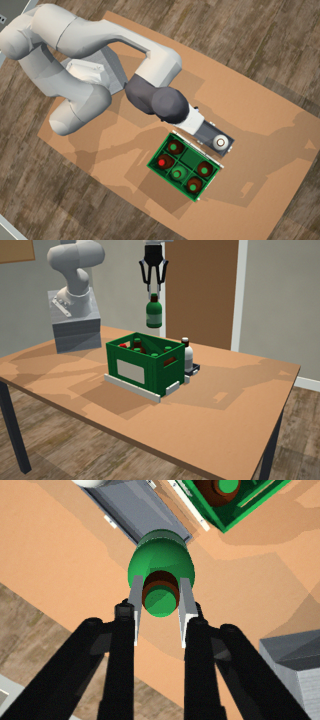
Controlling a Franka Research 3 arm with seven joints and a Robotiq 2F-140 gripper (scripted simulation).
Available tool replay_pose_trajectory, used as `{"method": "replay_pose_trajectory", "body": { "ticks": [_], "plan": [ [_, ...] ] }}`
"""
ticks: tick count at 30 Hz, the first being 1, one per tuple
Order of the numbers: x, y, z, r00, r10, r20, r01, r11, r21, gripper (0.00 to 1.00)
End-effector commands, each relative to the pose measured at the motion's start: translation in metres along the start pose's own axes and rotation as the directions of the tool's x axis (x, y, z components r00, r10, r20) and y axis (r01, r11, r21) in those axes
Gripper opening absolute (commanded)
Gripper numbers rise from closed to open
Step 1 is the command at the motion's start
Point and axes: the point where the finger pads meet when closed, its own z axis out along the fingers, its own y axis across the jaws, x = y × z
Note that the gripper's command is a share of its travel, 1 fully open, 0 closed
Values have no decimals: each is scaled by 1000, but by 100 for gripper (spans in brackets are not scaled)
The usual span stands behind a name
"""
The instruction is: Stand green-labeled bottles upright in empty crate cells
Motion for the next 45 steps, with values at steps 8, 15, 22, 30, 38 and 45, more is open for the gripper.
{"method": "replay_pose_trajectory", "body": {
  "ticks": [8,15,22,30,38,45],
  "plan": [
    [13,-2,-4,1000,-11,-7,11,1000,10,0],
    [21,0,-4,1000,-11,-7,11,1000,10,0],
    [34,2,-4,1000,-11,-7,11,1000,10,0],
    [50,5,-4,1000,-11,-7,11,1000,10,0],
    [66,8,-4,1000,-11,-7,11,1000,10,0],
    [84,11,-4,1000,-11,-7,11,1000,10,0]
  ]
}}
